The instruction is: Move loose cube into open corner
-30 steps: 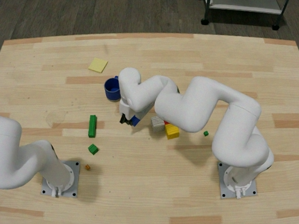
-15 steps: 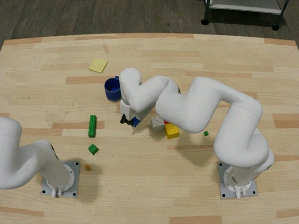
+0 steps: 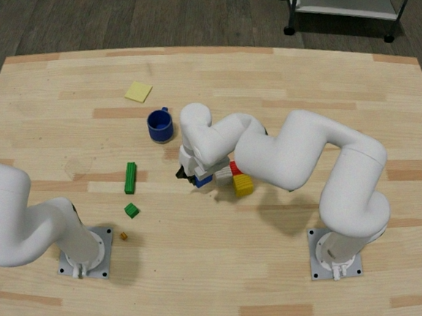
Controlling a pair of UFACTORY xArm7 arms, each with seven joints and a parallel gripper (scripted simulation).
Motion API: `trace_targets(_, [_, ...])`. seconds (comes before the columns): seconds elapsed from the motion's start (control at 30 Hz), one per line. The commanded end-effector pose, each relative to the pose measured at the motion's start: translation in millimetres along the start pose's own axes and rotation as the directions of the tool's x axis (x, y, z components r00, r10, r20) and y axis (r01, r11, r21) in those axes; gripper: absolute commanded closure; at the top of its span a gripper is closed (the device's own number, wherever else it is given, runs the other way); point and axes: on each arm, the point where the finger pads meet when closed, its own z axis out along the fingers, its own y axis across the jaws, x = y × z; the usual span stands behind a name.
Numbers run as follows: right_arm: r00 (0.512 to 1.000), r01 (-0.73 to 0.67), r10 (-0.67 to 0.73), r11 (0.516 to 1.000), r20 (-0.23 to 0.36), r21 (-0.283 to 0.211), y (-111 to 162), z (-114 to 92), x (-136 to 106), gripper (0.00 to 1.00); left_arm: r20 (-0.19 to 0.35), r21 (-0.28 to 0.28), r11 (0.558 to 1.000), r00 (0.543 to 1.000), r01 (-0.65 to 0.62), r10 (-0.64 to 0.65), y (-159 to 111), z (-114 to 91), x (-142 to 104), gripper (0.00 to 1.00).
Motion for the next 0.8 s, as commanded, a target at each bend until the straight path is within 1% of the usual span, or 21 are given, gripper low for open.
trace_targets(0.0, [0.979, -0.199, 0.199, 0.980, 0.036, -0.004, -8.3, -2.9, 23.9, 1.00, -0.002, 0.000, 1.000, 1.000, 0.000, 0.000, 0.1, -0.9, 0.6, 0.00])
trace_targets(0.3, [0.953, -0.301, 0.301, 0.954, 0.032, -0.012, -12.9, -2.1, 37.0, 1.00, -0.002, 0.000, 1.000, 1.000, 0.000, 0.000, 0.1, -0.9, 0.6, 0.00])
trace_targets(0.77, [0.951, -0.308, 0.308, 0.951, 0.032, -0.013, -13.3, -2.0, 38.0, 1.00, -0.002, 0.000, 1.000, 1.000, 0.000, 0.000, 0.1, -0.9, 0.6, 0.00])
